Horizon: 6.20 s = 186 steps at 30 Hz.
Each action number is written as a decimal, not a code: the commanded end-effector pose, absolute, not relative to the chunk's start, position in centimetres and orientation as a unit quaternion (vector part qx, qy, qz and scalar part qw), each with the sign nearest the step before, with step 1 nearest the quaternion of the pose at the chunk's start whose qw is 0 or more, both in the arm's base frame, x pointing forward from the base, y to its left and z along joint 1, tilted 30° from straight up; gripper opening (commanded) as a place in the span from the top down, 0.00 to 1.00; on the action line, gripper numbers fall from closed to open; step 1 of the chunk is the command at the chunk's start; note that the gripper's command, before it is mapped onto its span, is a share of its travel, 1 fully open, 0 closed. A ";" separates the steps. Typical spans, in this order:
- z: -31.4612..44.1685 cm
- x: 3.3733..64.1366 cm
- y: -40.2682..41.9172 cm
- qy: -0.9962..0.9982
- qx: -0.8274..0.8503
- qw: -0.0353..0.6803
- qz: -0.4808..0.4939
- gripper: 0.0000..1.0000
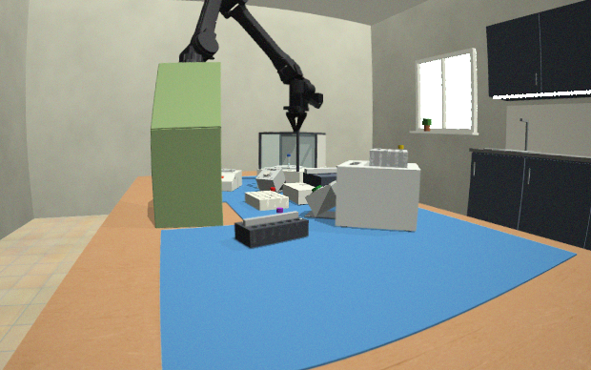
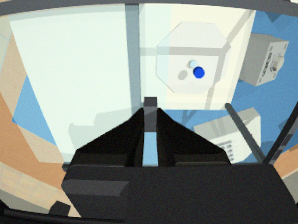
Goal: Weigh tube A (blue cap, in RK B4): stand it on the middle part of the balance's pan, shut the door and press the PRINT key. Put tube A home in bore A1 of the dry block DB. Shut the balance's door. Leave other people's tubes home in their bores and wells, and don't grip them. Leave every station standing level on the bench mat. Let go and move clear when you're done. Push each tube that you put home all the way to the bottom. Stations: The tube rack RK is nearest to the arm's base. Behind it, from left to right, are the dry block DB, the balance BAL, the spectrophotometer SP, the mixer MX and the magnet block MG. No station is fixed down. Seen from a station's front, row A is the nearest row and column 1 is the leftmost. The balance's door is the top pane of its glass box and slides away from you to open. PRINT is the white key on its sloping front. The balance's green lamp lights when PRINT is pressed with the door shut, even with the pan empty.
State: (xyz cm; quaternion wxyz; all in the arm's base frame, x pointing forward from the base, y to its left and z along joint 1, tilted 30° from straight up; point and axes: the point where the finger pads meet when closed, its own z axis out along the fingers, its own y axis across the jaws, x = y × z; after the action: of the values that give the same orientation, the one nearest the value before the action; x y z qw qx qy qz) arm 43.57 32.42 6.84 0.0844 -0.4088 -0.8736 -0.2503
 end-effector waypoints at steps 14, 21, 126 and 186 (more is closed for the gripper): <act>7.1 43.0 31.4 -0.873 -0.407 0.075 -0.260 0.94; 6.7 42.4 31.0 -0.873 -0.406 0.076 -0.260 0.94; 2.9 35.5 26.1 -0.873 -0.408 0.077 -0.257 0.94; 2.0 34.0 25.2 -0.874 -0.411 0.084 -0.248 0.94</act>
State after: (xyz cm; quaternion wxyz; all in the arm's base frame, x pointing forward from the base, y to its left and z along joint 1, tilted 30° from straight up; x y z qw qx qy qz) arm 34.46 25.92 2.46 0.0816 -0.4081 -0.8732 -0.2537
